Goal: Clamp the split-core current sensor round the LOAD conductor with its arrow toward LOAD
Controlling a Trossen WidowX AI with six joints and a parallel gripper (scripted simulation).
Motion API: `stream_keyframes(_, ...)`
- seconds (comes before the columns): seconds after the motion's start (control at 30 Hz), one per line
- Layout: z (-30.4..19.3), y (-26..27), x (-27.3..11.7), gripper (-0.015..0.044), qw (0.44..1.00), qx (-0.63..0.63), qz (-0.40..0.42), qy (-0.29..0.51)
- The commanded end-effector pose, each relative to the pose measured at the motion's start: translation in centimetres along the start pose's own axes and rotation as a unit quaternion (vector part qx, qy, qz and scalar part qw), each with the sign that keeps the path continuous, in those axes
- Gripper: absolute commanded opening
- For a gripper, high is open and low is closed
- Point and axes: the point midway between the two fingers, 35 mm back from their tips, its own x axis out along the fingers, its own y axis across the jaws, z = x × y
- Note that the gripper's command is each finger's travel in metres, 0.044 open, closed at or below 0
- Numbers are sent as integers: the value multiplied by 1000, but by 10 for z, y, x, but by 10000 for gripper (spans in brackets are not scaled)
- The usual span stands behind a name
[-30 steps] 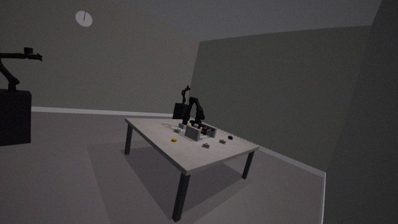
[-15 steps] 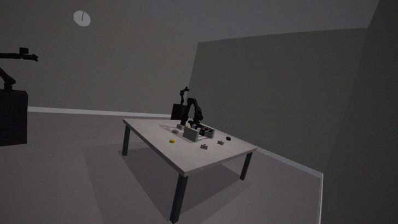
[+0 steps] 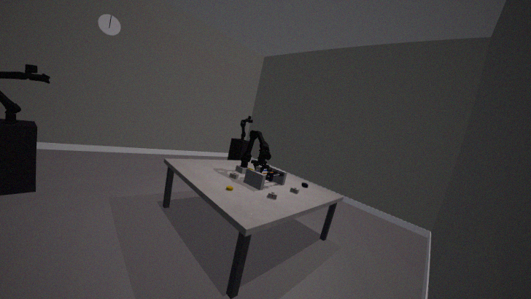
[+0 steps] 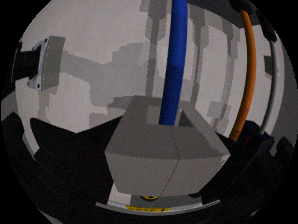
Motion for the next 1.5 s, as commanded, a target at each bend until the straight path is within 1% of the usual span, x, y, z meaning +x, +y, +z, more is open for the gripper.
stream_keyframes(0.0, 0, 0, 0, 0, 1000, 0, 0, 0)
stream_keyframes(0.1, 0, 0, 0, 0, 1000, 0, 0, 0)
stream_keyframes(0.67, 0, 0, -1, 440, 1000, 0, -3, 0)
stream_keyframes(1.07, 0, 0, 0, 125, 1000, 0, 0, 0)
stream_keyframes(1.1, 0, 0, 0, 107, 1000, 0, 0, 0)
stream_keyframes(1.43, 0, 0, 0, 41, 1000, 0, 0, 0)
stream_keyframes(1.47, 0, 0, 0, 14, 1000, 0, 0, 0)
